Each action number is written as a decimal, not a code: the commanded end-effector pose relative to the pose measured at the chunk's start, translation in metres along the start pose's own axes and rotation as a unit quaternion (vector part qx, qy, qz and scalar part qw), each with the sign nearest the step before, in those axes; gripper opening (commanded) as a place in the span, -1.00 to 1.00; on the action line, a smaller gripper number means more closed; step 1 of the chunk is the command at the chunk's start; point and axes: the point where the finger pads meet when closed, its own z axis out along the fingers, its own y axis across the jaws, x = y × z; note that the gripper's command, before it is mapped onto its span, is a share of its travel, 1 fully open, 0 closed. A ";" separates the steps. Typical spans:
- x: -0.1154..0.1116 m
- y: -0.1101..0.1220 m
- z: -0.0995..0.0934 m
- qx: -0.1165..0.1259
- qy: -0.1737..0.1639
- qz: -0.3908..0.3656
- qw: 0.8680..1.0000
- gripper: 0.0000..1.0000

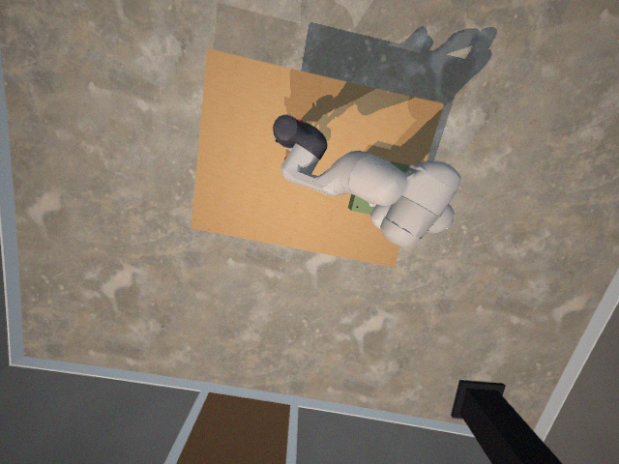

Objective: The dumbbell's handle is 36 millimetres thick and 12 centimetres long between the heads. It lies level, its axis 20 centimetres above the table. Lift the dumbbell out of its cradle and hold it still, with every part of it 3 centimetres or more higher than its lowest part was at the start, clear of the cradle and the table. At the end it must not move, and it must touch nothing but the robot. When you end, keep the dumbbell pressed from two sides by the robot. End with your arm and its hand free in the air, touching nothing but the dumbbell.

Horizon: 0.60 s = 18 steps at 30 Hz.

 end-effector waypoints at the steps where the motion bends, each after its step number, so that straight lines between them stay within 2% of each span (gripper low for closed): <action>1: -0.002 0.003 -0.012 -0.004 -0.003 0.002 1.000 -1.00; 8: -0.002 0.003 -0.022 -0.004 -0.003 0.002 1.000 -1.00; 18: -0.001 0.003 -0.048 -0.004 -0.003 0.002 1.000 -1.00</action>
